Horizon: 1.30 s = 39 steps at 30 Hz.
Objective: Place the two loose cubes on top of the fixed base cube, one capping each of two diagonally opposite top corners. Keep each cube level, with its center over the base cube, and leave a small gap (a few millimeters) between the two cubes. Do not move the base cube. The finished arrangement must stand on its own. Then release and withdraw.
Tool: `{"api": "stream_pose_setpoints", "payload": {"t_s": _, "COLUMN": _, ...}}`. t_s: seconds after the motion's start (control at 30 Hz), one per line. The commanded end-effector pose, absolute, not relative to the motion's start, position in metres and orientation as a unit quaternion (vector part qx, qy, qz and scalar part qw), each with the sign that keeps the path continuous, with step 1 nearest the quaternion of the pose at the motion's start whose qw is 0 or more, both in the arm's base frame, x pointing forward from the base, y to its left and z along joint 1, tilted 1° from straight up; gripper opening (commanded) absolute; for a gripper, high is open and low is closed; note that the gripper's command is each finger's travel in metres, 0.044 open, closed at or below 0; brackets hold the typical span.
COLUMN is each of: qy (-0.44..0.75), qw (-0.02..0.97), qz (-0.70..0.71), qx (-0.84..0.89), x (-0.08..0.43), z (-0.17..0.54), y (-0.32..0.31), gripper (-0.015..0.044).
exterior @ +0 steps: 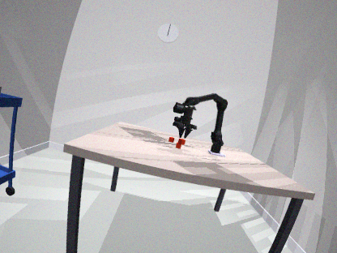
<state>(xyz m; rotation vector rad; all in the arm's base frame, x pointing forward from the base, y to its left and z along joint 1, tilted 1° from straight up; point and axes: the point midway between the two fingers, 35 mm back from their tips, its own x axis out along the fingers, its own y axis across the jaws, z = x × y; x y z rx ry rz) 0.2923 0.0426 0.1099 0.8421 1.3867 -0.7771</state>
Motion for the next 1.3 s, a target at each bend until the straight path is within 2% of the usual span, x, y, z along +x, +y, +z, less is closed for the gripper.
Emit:
{"api": "stream_pose_setpoints", "payload": {"t_s": 0.0, "qy": 0.603, "qw": 0.623, "qz": -0.338, "qx": 0.367, "x": 0.292, "z": 0.118, "y": 0.042, "gripper": 0.0205}}
{"api": "stream_pose_setpoints", "payload": {"t_s": 0.1, "qy": 0.603, "qw": 0.623, "qz": -0.338, "qx": 0.367, "x": 0.292, "z": 0.119, "y": 0.042, "gripper": 0.0205}}
{"api": "stream_pose_setpoints", "payload": {"t_s": 0.17, "qy": 0.605, "qw": 0.626, "qz": -0.333, "qx": 0.362, "x": 0.295, "z": 0.117, "y": 0.037, "gripper": 0.0258}}
{"api": "stream_pose_setpoints", "payload": {"t_s": 0.2, "qy": 0.608, "qw": 0.629, "qz": -0.328, "qx": 0.356, "x": 0.298, "z": 0.119, "y": 0.031, "gripper": 0.0265}}
{"api": "stream_pose_setpoints", "payload": {"t_s": 0.57, "qy": 0.642, "qw": 0.670, "qz": -0.255, "qx": 0.274, "x": 0.319, "z": 0.141, "y": -0.065, "gripper": 0.0265}}
{"api": "stream_pose_setpoints", "payload": {"t_s": 0.93, "qy": 0.667, "qw": 0.698, "qz": -0.180, "qx": 0.188, "x": 0.306, "z": 0.160, "y": -0.167, "gripper": 0.0265}}
{"api": "stream_pose_setpoints", "payload": {"t_s": 1.27, "qy": 0.668, "qw": 0.699, "qz": -0.175, "qx": 0.183, "x": 0.305, "z": 0.152, "y": -0.173, "gripper": 0.0265}}
